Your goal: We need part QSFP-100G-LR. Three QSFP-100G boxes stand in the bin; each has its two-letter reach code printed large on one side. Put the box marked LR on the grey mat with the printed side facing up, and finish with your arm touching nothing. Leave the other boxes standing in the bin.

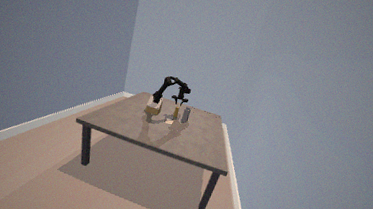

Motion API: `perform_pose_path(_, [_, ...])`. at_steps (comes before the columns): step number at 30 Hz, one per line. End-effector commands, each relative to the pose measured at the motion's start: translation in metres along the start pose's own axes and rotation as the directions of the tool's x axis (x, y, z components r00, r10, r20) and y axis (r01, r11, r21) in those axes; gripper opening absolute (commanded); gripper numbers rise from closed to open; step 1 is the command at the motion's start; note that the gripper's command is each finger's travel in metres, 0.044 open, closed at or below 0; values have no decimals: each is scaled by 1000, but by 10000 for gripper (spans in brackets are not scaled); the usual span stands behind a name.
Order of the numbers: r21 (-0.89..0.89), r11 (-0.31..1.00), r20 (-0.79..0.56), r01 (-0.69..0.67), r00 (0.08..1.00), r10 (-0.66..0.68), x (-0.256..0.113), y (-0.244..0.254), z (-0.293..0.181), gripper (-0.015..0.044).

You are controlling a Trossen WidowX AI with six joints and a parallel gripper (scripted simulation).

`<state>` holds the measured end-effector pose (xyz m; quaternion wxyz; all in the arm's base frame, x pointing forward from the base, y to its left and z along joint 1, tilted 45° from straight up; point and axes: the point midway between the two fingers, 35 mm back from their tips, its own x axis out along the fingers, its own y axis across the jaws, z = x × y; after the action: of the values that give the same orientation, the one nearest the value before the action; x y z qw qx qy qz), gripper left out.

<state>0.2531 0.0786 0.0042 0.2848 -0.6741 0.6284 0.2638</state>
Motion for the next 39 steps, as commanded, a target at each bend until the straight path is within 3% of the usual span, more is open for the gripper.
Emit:
perform_pose_path(1, [-4, 1000, 3, -5, 1000, 5, 6, 1, 0, 237])
perform_pose_path(24, [-4, 1000, 2, -5, 1000, 5, 38, 2, -1, 237])
perform_pose_path(39, [2, 1000, 7, -6, 1000, 6, 35, 1, 0, 153])
